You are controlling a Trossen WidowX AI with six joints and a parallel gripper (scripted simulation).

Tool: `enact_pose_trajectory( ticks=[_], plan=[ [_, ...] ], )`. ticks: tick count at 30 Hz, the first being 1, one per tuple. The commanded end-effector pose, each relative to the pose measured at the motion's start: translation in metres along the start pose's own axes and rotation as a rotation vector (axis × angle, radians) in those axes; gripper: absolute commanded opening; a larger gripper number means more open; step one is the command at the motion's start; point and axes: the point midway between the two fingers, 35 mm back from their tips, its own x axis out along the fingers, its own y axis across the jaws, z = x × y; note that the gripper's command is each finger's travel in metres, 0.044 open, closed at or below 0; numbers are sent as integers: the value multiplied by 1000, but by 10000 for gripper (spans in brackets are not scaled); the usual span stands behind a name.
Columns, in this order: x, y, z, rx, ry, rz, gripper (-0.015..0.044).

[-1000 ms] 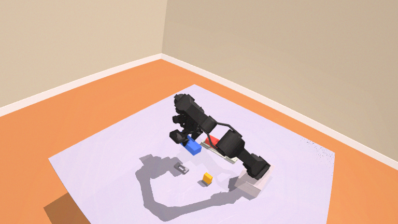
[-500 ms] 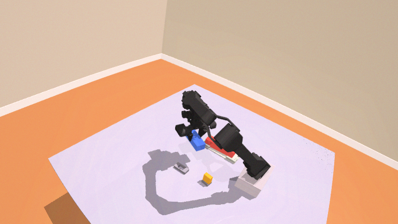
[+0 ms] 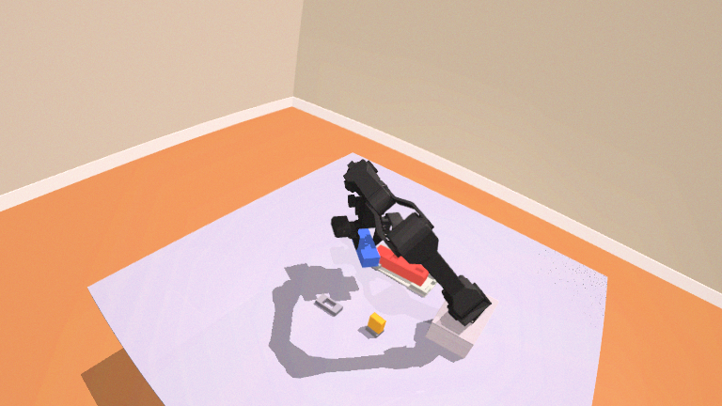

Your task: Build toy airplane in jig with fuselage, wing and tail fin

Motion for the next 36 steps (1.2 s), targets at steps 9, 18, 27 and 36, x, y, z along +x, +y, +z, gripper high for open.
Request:
enact_pose_trajectory(
  ticks=[9, 18, 27, 36],
  plan=[
    [10, -36, 18, 240, 7, -4, 0],
    [17, -63, 29, 425, 9, -1, 0],
    [24, -91, 37, 609, 13, 3, 0],
    [32, -118, 42, 794, 21, 9, 0]
  ],
)
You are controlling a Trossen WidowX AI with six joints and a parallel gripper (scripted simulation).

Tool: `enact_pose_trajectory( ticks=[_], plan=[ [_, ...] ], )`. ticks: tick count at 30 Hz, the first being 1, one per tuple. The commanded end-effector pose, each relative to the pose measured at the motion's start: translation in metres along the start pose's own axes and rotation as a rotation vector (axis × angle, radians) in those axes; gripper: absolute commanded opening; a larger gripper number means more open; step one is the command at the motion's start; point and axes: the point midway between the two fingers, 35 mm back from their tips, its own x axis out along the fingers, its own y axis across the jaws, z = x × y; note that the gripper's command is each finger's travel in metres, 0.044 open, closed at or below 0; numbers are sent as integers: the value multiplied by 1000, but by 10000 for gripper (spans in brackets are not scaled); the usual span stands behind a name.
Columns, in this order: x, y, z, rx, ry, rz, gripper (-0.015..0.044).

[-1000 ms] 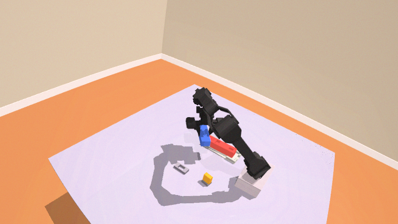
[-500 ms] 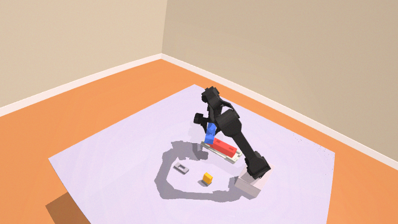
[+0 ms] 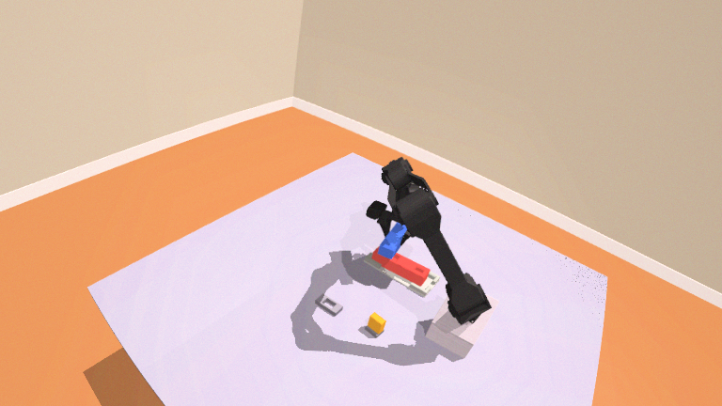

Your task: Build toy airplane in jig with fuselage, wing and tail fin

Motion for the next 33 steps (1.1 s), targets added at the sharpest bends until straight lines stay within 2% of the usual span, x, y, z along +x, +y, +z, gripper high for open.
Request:
enact_pose_trajectory(
  ticks=[1, 4, 11, 12, 33],
  plan=[
    [6, -9, 10, 81, 6, -7, 0],
    [7, -12, 13, 110, 8, -6, 0],
    [7, -12, 13, 110, 8, -6, 184],
    [7, -12, 13, 110, 8, -6, 195],
    [8, -12, 14, 110, 8, -6, 195]
  ],
)
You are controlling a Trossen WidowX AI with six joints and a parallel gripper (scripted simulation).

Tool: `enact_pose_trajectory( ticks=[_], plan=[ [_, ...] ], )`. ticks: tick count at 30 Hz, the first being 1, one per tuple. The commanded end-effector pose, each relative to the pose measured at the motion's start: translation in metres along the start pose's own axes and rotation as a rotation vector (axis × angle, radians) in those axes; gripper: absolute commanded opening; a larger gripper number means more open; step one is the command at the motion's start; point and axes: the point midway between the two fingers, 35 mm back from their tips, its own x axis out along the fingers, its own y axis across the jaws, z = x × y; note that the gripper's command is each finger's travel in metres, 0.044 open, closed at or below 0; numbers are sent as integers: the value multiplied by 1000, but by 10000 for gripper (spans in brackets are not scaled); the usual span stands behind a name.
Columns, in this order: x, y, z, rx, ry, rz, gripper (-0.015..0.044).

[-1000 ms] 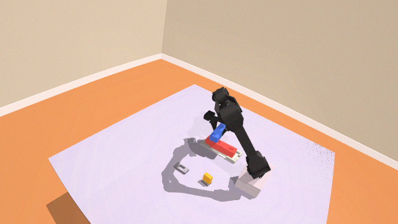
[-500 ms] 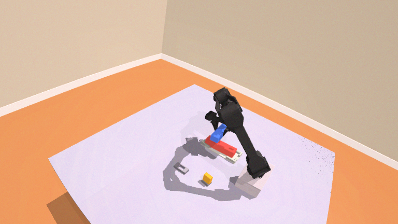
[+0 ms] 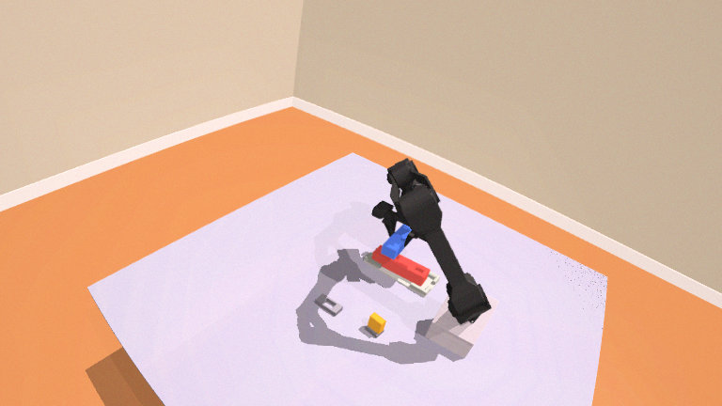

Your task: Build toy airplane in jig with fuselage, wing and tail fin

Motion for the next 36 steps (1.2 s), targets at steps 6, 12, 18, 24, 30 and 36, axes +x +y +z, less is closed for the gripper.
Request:
enact_pose_trajectory(
  ticks=[6, 12, 18, 24, 30, 36],
  plan=[
    [6, -1, 2, 5, -2, -3, 195],
    [16, -1, 2, 5, -2, -3, 195],
    [25, -1, 2, 5, -1, -3, 195],
    [35, -1, 2, 5, -1, -3, 195],
    [42, -2, 2, 5, 0, -3, 195],
    [39, -1, 1, -4, -7, -2, 175]
  ],
)
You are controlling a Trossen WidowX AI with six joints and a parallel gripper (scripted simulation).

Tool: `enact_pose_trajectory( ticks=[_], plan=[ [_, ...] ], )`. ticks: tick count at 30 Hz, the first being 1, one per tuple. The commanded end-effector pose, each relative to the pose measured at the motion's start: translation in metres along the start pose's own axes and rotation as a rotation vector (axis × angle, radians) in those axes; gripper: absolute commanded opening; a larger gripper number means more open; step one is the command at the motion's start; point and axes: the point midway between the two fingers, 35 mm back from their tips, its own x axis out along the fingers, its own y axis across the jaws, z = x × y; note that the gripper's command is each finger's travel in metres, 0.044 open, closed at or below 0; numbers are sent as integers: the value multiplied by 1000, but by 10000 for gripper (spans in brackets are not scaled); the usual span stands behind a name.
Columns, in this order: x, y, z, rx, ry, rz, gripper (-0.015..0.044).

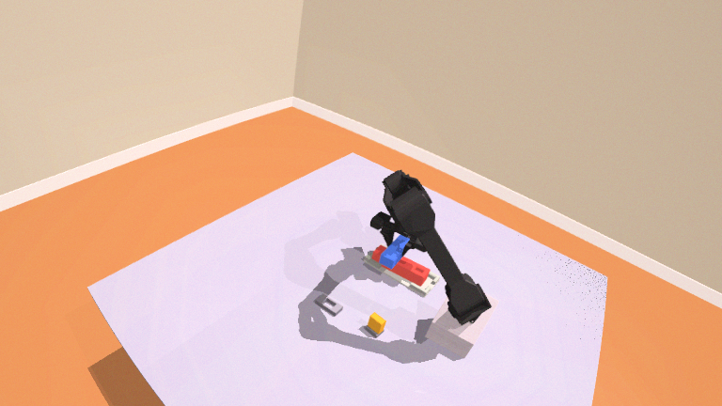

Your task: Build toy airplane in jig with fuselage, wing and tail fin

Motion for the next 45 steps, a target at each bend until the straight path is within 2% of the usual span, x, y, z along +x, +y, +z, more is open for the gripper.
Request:
enact_pose_trajectory(
  ticks=[1, 2, 7, 23, 29, 35, 45],
  plan=[
    [0, 0, 0, -1, -1, 0, 169],
    [0, 0, 0, -1, -1, 0, 162],
    [0, 0, 0, -1, -1, 0, 31],
    [0, 0, 0, -1, -1, 0, 440],
    [-3, 1, 0, -1, -1, 0, 440],
    [-82, 0, 2, 8, 2, -1, 440],
    [-86, 2, 6, -58, 2, -1, 440]
  ],
)
